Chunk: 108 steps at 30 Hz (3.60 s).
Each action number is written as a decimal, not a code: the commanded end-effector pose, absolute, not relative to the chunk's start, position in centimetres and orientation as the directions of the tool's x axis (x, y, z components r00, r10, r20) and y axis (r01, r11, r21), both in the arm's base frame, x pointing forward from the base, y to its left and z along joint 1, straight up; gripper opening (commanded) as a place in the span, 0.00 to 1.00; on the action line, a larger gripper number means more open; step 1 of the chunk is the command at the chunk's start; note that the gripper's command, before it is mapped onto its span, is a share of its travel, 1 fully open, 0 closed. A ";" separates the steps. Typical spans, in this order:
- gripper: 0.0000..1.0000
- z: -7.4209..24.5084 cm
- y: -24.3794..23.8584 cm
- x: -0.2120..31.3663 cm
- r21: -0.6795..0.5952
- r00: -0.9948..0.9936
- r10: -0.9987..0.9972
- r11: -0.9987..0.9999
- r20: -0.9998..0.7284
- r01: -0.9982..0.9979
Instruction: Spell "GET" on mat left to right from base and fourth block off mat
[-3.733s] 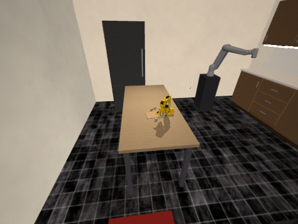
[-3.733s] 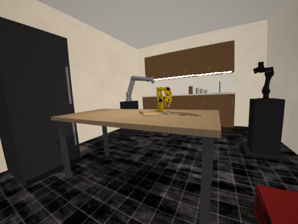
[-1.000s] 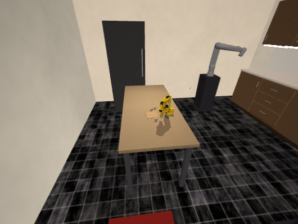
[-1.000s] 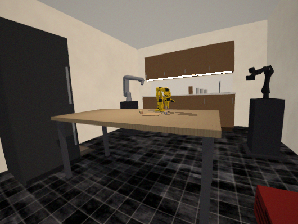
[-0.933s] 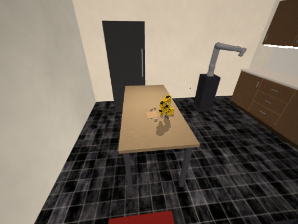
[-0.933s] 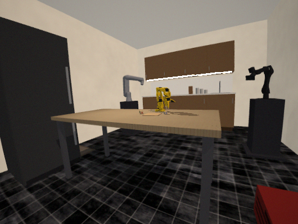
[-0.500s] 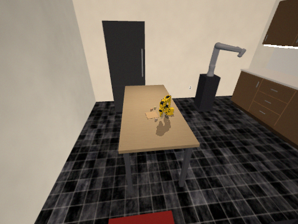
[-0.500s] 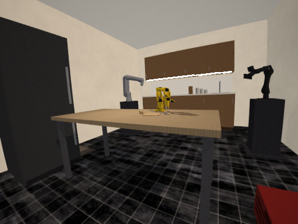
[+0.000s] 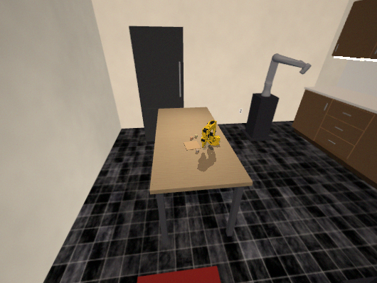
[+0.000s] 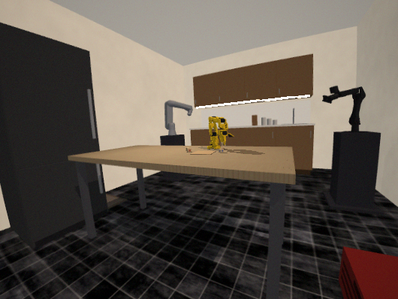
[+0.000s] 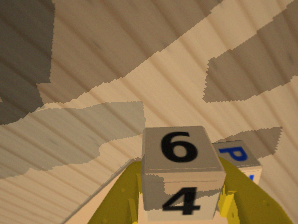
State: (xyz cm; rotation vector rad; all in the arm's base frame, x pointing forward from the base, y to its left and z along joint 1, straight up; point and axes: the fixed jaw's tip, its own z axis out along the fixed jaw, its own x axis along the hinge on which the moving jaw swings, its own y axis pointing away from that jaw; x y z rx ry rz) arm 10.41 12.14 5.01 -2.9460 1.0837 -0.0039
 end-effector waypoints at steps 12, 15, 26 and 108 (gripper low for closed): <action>0.00 5.2 12.6 10.9 -0.057 0.761 -0.648 -0.760 0.000 -0.647; 0.00 5.0 12.6 10.9 -0.057 0.761 -0.648 -0.760 0.000 -0.647; 0.00 4.8 12.6 10.9 -0.057 0.761 -0.648 -0.760 0.000 -0.647; 0.01 2.1 12.7 11.0 -0.057 0.761 -0.648 -0.760 0.000 -0.647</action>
